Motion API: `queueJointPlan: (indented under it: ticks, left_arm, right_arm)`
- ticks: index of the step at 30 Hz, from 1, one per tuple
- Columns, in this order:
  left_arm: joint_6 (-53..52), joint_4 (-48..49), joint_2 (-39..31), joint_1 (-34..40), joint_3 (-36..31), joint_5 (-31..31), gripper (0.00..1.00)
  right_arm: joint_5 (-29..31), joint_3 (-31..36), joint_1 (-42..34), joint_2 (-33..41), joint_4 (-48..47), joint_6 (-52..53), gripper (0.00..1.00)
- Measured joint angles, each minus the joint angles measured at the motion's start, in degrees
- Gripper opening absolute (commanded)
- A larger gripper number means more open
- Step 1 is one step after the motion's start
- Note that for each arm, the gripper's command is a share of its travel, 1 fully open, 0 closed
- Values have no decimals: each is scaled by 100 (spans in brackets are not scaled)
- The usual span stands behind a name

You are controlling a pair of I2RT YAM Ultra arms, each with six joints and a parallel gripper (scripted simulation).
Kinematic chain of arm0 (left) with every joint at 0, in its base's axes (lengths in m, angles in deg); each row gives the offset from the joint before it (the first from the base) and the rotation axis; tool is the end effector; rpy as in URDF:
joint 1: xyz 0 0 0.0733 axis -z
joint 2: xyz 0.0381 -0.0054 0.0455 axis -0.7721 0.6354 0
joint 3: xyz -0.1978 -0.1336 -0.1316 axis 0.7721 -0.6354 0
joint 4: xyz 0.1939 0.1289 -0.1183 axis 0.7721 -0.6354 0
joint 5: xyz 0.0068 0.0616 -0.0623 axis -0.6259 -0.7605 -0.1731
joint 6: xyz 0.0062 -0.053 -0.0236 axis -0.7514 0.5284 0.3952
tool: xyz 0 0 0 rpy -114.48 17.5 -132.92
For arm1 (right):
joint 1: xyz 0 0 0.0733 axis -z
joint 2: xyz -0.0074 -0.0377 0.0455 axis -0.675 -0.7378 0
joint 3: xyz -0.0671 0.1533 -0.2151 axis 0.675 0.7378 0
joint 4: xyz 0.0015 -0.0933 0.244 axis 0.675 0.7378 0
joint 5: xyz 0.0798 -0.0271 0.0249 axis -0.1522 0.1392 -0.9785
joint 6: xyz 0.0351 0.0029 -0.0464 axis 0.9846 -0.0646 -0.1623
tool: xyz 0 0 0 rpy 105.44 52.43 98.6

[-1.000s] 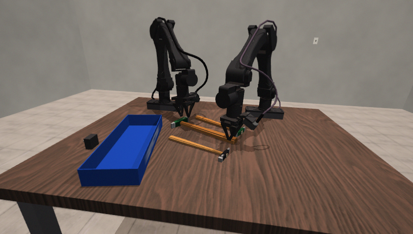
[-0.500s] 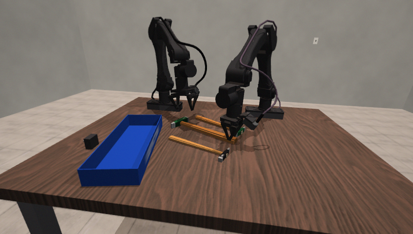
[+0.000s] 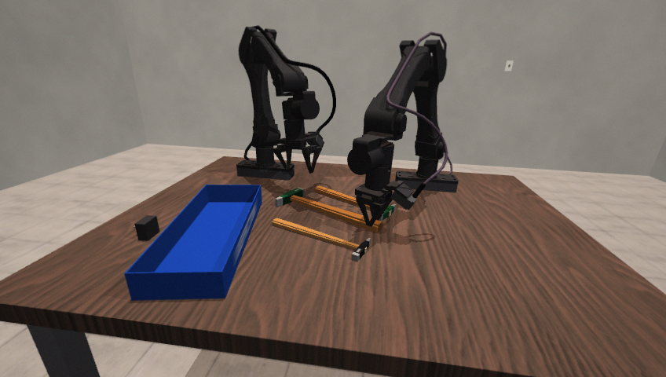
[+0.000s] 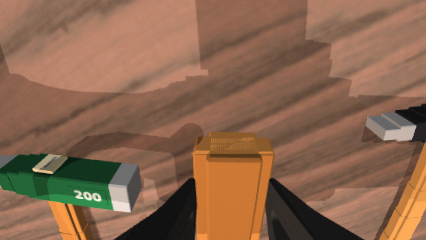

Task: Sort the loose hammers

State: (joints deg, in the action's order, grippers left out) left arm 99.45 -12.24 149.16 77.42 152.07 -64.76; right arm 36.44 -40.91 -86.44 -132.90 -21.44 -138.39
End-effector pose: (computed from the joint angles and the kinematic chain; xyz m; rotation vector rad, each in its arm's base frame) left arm 0.3377 -0.1712 0.1300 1.6625 -2.6442 0.0373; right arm 0.1587 0.1563 0.1935 -2.9331 0.6950 -0.0707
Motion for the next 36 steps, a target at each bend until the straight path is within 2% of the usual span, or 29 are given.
queueJointPlan:
  ticks: [7, 36]
  left_arm:
    - [0, 0, 0, 0, 0, 0, 27]
    - [0, 0, 0, 0, 0, 0, 27]
  right_arm:
    - [-387, 216, 402, 20, -387, 837, 100]
    - [-2520, 2271, 2809, 1093, -2879, 5626, 100]
